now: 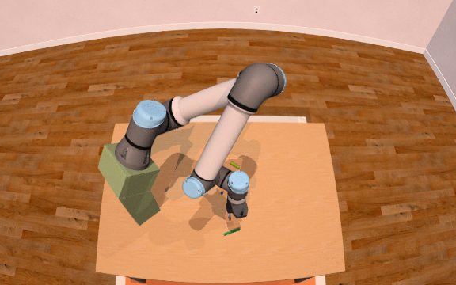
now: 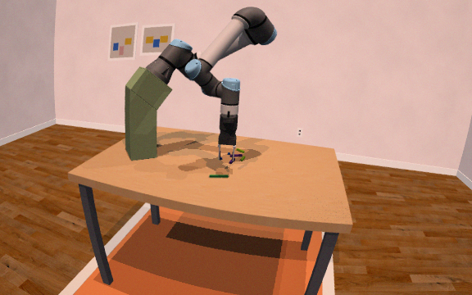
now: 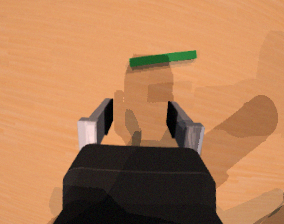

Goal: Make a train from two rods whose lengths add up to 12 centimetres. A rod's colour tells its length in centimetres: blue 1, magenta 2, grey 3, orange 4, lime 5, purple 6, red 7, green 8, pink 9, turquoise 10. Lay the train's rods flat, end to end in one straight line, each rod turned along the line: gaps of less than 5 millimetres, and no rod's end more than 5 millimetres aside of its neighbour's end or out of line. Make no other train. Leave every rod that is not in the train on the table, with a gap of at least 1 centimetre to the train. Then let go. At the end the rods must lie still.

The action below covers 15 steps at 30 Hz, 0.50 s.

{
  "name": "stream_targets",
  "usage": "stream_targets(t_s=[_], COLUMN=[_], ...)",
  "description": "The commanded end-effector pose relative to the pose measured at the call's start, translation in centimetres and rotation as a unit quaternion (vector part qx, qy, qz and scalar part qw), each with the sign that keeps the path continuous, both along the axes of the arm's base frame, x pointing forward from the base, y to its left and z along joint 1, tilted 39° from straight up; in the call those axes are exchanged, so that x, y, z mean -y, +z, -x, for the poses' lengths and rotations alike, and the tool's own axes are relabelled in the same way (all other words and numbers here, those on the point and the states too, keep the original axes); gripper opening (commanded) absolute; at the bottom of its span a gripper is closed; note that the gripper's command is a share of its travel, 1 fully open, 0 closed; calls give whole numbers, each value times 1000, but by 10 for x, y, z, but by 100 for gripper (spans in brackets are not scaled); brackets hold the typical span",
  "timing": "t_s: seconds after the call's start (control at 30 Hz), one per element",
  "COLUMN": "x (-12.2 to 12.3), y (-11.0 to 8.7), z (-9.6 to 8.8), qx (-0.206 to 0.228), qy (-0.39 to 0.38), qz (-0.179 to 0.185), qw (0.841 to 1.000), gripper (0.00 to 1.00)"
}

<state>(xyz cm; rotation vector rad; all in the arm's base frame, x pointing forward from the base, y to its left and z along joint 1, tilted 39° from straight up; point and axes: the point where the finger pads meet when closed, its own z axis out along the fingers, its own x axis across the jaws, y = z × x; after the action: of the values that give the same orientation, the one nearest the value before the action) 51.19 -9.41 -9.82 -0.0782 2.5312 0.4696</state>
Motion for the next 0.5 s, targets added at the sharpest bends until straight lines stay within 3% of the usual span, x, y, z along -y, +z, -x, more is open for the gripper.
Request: stream_targets(t_s=[0.0, 0.47], x=[10, 14], y=[-5, -7], z=[3, 5], qx=[-21, -31], qy=[-53, -76], qz=[-35, -51], qw=[998, 995], gripper=[100, 100])
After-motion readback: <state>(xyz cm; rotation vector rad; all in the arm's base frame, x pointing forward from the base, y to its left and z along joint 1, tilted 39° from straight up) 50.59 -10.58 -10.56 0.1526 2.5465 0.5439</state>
